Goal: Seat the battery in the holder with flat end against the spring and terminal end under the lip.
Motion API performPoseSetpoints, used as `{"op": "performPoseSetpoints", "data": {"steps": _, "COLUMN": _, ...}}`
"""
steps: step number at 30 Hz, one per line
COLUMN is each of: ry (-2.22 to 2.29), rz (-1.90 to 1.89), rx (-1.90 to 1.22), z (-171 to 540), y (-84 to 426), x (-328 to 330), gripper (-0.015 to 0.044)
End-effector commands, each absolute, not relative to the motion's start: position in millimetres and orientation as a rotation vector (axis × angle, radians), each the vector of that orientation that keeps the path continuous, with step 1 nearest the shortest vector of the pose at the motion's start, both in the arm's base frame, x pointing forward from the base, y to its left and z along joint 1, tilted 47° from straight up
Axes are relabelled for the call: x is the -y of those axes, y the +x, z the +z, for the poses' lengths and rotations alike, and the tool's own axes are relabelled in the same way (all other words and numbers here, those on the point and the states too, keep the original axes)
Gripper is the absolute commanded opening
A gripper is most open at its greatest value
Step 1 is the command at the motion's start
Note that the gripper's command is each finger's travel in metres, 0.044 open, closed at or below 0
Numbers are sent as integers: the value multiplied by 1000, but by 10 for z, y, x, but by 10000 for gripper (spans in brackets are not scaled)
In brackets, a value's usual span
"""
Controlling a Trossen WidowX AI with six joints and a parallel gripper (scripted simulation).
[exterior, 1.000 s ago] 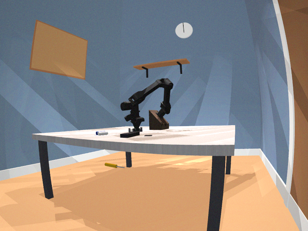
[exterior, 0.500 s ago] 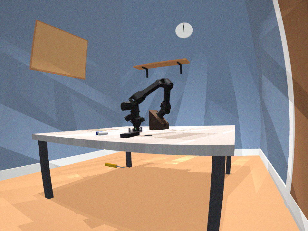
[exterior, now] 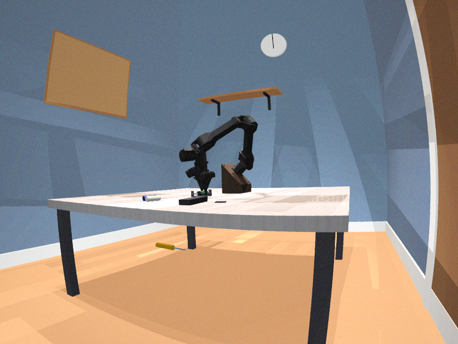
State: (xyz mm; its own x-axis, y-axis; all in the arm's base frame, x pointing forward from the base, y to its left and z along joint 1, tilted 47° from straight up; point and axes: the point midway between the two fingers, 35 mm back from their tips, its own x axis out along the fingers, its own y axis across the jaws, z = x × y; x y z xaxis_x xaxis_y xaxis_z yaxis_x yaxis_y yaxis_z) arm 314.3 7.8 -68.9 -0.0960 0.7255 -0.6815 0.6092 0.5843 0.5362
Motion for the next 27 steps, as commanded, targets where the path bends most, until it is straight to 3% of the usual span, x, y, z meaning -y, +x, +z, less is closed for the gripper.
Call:
{"op": "performPoseSetpoints", "data": {"steps": 1, "ry": 1088, "rz": 137, "rx": -1773, "z": -548, "y": 3174, "x": 101, "gripper": 277}}
{"op": "performPoseSetpoints", "data": {"steps": 7, "ry": 1080, "rz": 140, "rx": -1769, "z": -198, "y": 3142, "x": 457, "gripper": 434}}
{"op": "performPoseSetpoints", "data": {"steps": 27, "ry": 1080, "rz": 140, "rx": -1769, "z": -211, "y": 3128, "x": 469, "gripper": 440}}
